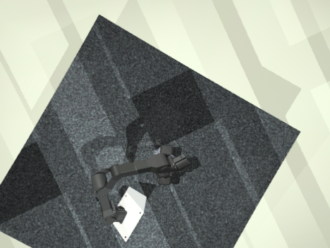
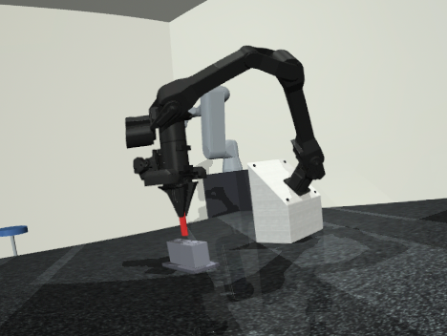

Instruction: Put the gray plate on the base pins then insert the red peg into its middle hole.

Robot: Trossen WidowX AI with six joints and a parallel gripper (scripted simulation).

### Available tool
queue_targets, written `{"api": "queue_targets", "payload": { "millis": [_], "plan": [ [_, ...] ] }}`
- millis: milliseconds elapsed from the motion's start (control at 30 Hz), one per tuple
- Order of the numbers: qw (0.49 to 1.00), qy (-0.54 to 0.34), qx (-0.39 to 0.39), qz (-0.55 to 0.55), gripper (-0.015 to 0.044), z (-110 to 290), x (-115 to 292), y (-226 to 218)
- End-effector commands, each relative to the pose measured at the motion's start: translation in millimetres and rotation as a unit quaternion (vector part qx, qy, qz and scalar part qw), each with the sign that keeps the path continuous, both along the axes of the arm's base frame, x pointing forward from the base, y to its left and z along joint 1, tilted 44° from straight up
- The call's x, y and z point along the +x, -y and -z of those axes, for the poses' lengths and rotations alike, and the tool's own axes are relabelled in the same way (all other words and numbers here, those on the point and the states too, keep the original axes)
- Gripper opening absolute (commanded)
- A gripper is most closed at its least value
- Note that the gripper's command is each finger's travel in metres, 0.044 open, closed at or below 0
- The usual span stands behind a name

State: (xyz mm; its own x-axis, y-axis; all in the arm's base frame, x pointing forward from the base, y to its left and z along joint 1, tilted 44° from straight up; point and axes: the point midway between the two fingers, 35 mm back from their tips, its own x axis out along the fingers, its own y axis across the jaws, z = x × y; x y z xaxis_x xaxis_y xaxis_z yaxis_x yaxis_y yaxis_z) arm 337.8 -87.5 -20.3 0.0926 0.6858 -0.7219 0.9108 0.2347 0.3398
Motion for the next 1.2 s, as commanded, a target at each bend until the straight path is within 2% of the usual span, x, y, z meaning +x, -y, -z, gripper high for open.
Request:
{"api": "queue_targets", "payload": {
  "millis": [0,1167],
  "plan": [
    [1.000,0.000,-0.001,-0.002,0.0000,0.1,-0.6,0.3],
    [1.000,0.000,-0.001,-0.002,0.0000,2.4,-0.5,2.5]
  ]
}}
